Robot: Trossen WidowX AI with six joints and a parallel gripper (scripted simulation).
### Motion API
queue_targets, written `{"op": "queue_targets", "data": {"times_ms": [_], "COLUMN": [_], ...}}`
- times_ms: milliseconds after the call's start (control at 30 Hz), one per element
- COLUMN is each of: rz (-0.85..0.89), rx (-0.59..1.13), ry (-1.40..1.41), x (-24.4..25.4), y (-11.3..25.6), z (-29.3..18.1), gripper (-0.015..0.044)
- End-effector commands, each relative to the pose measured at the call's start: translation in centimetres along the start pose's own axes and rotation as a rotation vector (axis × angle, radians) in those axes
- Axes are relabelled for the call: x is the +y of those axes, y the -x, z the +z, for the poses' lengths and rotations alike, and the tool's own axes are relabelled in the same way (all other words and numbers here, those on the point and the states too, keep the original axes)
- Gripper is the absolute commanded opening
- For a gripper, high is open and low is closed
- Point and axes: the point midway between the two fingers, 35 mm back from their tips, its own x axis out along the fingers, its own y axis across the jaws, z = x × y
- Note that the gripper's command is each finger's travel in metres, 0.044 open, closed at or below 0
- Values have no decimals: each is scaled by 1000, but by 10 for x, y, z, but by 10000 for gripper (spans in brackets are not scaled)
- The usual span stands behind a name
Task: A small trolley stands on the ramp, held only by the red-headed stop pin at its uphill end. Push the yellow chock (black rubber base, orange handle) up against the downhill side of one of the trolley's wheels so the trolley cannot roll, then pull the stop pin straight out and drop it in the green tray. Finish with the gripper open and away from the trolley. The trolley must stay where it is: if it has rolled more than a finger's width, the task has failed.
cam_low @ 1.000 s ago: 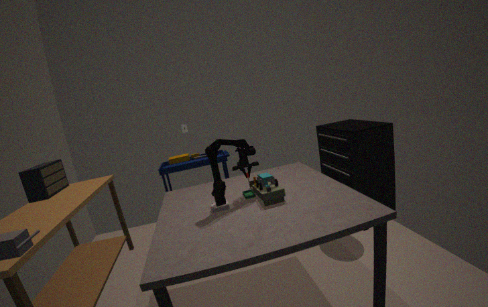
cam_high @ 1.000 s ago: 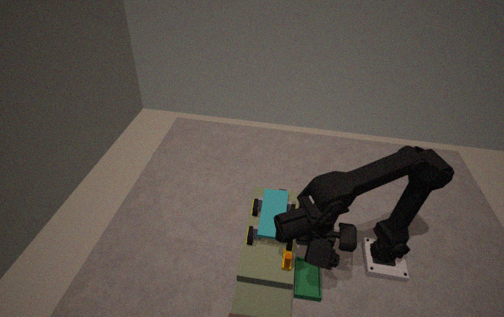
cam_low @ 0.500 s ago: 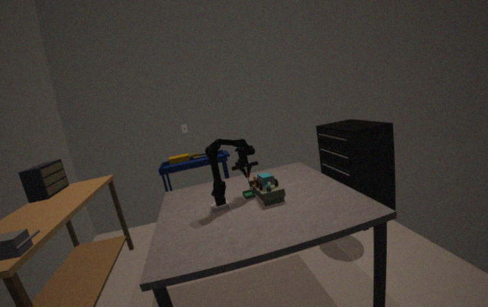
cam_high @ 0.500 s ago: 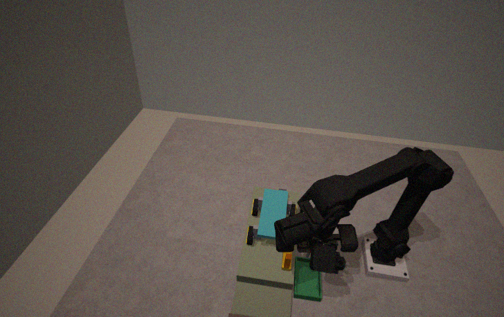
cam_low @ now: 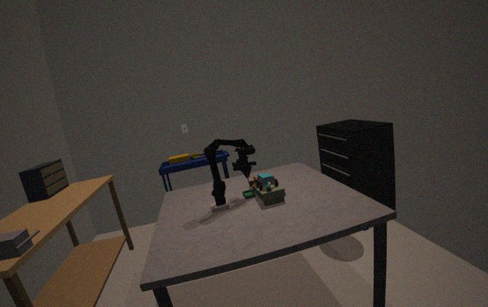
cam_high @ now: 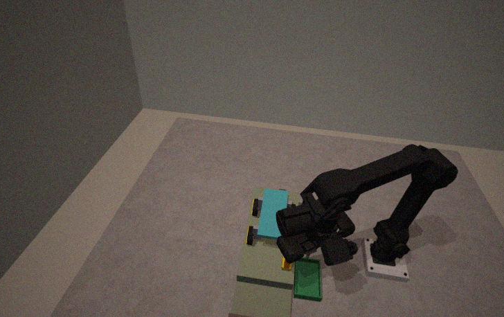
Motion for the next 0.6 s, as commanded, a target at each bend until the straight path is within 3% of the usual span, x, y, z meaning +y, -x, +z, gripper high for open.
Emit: {"op": "queue_targets", "data": {"times_ms": [0,567], "rz": [-17,-93], "rx": [-24,-87], "ry": [139,658], "x": [2,3], "y": [0,-1], "z": [-1,-4], "gripper": [0,0]}}
